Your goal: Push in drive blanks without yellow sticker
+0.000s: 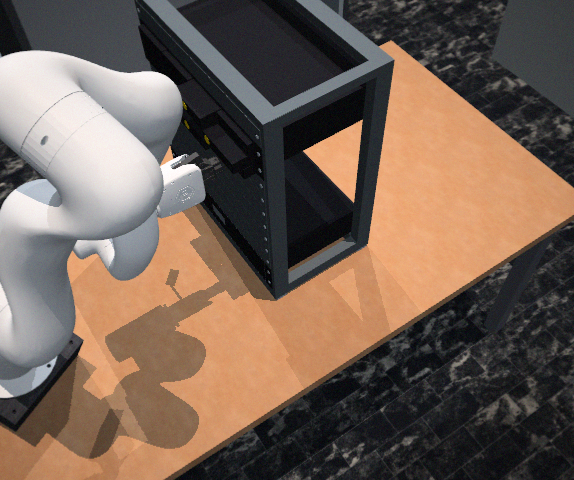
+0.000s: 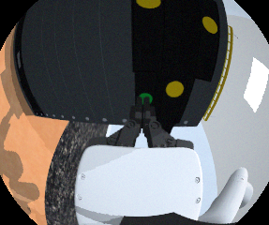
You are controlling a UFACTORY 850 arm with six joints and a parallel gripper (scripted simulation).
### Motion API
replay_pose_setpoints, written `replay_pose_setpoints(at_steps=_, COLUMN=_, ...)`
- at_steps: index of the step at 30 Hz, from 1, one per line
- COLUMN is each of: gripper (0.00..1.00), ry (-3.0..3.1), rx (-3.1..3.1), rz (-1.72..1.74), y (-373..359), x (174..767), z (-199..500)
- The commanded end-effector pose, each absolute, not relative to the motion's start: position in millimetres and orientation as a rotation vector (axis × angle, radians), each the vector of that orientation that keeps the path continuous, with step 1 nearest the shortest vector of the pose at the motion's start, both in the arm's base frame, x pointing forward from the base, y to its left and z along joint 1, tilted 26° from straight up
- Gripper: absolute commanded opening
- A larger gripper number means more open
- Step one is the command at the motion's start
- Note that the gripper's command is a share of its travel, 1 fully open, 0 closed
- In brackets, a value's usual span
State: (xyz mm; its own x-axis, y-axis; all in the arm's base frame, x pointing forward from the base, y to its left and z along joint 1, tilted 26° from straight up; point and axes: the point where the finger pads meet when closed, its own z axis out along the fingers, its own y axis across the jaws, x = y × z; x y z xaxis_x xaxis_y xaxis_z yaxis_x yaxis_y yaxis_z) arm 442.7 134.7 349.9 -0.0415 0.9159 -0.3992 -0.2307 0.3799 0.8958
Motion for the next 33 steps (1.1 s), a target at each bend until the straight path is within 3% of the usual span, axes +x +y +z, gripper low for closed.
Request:
replay_pose_setpoints(at_steps=1, gripper=0.0, ry=1.272, rx=0.711, rz=1.066, y=135.1, x=444.5, z=350.7)
replay_pose_setpoints(at_steps=33, gripper=0.0, ry=1.272, rx=0.711, rz=1.066, y=135.9, x=450.3, z=352.0)
